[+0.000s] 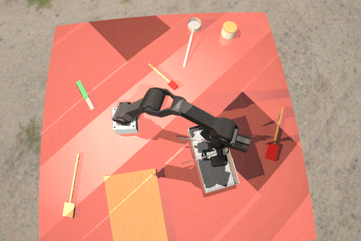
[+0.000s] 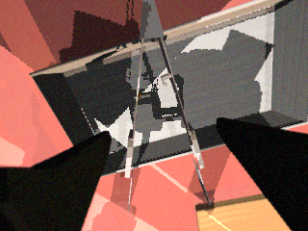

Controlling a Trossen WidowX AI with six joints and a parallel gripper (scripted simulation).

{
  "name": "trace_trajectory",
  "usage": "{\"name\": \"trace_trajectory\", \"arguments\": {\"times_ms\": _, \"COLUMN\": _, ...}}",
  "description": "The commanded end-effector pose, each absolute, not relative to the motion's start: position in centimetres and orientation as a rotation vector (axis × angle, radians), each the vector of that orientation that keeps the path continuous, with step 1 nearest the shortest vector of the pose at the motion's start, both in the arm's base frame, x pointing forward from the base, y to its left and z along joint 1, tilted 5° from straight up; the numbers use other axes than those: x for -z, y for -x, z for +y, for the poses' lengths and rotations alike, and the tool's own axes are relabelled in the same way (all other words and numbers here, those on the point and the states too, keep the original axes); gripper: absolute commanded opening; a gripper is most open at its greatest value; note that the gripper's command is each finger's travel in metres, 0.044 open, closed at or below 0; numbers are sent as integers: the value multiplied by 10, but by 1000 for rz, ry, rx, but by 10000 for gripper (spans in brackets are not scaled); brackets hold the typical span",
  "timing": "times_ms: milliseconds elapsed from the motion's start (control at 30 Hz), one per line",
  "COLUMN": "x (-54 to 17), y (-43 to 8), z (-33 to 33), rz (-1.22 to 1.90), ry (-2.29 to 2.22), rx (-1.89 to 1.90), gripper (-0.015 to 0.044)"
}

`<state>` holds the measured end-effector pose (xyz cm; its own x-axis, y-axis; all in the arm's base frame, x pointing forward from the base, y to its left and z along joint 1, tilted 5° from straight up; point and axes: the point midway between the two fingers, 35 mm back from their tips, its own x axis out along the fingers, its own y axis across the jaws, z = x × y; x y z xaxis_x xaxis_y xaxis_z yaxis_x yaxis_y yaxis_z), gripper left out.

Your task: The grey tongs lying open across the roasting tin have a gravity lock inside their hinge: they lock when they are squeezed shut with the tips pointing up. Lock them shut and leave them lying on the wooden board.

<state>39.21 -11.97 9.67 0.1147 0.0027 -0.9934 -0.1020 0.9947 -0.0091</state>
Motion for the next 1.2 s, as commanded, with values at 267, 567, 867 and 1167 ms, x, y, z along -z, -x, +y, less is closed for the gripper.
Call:
{"name": "trace_trajectory", "arguments": {"times_ms": 267, "x": -75, "y": -396, "z": -120, "rz": 1457, "ry": 77, "rx": -79, "gripper": 440}}
{"name": "trace_trajectory", "arguments": {"times_ms": 567, "x": -60, "y": -398, "z": -120, "rz": 1457, "ry": 77, "rx": -79, "gripper": 440}}
{"name": "trace_trajectory", "arguments": {"times_ms": 867, "x": -45, "y": -399, "z": -120, "rz": 1457, "ry": 77, "rx": -79, "gripper": 440}}
{"name": "trace_trajectory", "arguments": {"times_ms": 1167, "x": -30, "y": -399, "z": -119, "rz": 1457, "ry": 77, "rx": -79, "gripper": 440}}
